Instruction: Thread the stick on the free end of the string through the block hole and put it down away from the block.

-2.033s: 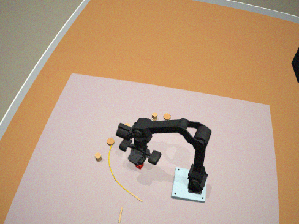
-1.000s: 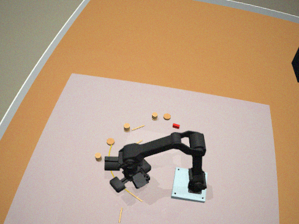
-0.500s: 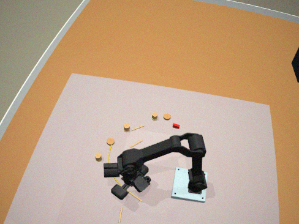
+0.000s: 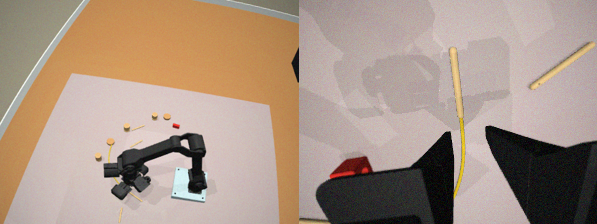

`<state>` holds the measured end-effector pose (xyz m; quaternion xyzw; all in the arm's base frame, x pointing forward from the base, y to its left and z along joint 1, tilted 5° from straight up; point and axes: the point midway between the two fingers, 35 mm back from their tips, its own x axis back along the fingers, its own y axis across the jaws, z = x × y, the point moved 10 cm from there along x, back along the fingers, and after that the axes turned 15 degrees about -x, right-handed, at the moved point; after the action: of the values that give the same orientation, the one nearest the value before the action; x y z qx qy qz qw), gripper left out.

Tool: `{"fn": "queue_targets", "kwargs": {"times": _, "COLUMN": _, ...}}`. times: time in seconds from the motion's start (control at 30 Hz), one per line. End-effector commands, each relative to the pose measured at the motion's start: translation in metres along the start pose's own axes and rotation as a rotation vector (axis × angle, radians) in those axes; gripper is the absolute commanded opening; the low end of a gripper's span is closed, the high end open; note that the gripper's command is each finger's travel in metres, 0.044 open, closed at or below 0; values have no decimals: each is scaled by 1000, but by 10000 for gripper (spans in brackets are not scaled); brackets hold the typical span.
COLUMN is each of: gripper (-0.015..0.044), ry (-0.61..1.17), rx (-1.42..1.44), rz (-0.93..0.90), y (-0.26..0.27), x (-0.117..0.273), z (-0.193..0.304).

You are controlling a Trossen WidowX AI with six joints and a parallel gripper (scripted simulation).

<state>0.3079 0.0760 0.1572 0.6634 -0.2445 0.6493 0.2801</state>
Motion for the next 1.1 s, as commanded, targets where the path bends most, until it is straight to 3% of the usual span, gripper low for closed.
{"fn": "queue_targets", "kwargs": {"times": 0.0, "gripper": 125, "ry": -5, "rx": 4, "rz": 1, "y": 0, "x": 0, "z": 0}}
{"fn": "queue_targets", "kwargs": {"times": 1.07, "gripper": 125, "ry": -5, "rx": 4, "rz": 1, "y": -1, "x": -45, "z": 0}}
